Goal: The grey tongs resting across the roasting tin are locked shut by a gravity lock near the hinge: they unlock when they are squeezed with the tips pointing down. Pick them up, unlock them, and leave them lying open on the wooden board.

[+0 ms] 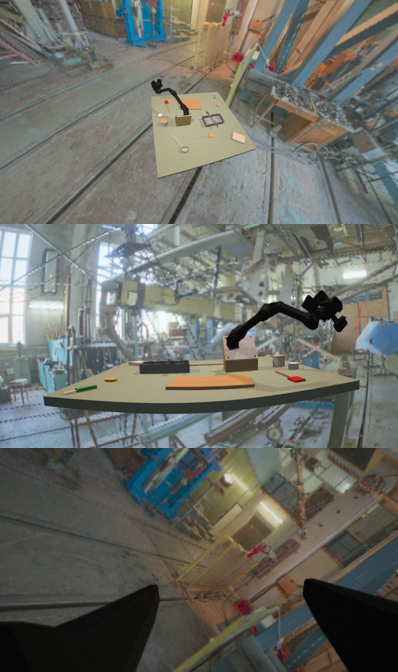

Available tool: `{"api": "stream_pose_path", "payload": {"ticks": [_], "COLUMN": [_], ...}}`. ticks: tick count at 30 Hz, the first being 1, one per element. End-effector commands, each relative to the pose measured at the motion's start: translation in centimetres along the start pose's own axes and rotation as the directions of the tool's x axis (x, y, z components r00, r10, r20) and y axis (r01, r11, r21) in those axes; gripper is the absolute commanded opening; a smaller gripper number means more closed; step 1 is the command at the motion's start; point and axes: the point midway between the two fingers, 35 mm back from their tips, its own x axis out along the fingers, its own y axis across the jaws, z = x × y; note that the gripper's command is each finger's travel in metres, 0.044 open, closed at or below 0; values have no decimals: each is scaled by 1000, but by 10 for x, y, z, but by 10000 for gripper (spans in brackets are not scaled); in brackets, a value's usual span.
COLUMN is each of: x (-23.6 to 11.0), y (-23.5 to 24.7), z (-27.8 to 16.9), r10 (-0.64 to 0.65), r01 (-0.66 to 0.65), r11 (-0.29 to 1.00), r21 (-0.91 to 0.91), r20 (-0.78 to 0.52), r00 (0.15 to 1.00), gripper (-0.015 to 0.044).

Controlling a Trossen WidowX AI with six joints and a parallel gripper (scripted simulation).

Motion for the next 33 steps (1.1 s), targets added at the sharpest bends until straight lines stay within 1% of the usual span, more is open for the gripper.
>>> {"api": "stream_pose_path", "payload": {"ticks": [1, 2, 6, 10, 21, 26, 30, 33], "x": [1, 2, 14, 35, 104, 126, 138, 147], "y": [0, 0, 2, 3, -8, -22, -24, -38], "z": [-1, -2, -16, -43, -157, -210, -252, -287], "r10": [0, -1, -6, -14, -21, -18, 3, 1], "r01": [0, 1, 6, 13, -2, -28, -65, -84], "r11": [1000, 1000, 999, 994, 936, 897, 866, 840], "r21": [-2, -6, -43, -113, -353, -440, -496, -537], "r20": [0, 0, -3, -9, -61, -101, -125, -153], "r00": [1000, 1000, 1000, 1000, 998, 995, 992, 988], "gripper": [426, 440, 440, 440, 440, 440, 440, 440]}}
